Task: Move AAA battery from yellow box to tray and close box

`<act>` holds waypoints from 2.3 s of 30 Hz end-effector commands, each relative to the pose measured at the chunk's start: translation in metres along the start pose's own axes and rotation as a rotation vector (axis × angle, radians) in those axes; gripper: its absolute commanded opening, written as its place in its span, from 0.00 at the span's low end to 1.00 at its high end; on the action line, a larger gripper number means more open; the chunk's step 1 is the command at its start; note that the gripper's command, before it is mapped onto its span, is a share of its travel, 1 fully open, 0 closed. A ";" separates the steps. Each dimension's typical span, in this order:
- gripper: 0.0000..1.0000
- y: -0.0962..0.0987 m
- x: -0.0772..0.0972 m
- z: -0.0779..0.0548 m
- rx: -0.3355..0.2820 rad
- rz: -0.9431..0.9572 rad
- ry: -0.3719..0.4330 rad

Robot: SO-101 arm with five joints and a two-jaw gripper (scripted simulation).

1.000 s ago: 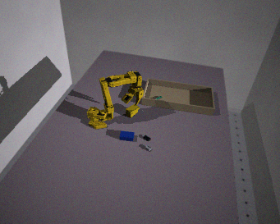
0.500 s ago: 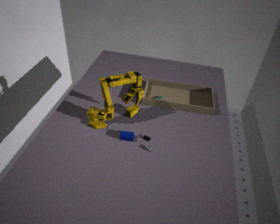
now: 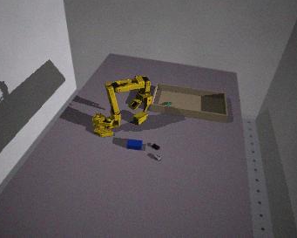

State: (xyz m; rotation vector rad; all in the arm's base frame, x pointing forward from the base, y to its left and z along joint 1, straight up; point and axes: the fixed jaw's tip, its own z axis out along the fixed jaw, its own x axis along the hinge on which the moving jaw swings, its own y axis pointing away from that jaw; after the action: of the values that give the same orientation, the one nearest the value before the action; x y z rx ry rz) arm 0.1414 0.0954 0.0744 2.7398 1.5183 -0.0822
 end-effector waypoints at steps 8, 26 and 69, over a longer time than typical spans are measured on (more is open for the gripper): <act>0.28 0.003 0.004 0.000 -0.018 0.008 0.050; 0.28 0.003 0.006 0.028 -0.018 0.008 0.050; 0.28 0.003 0.005 0.040 -0.018 0.008 0.050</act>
State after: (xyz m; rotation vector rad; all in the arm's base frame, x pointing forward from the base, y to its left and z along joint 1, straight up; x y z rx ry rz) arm 0.1419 0.0957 0.0335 2.7445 1.5207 -0.0309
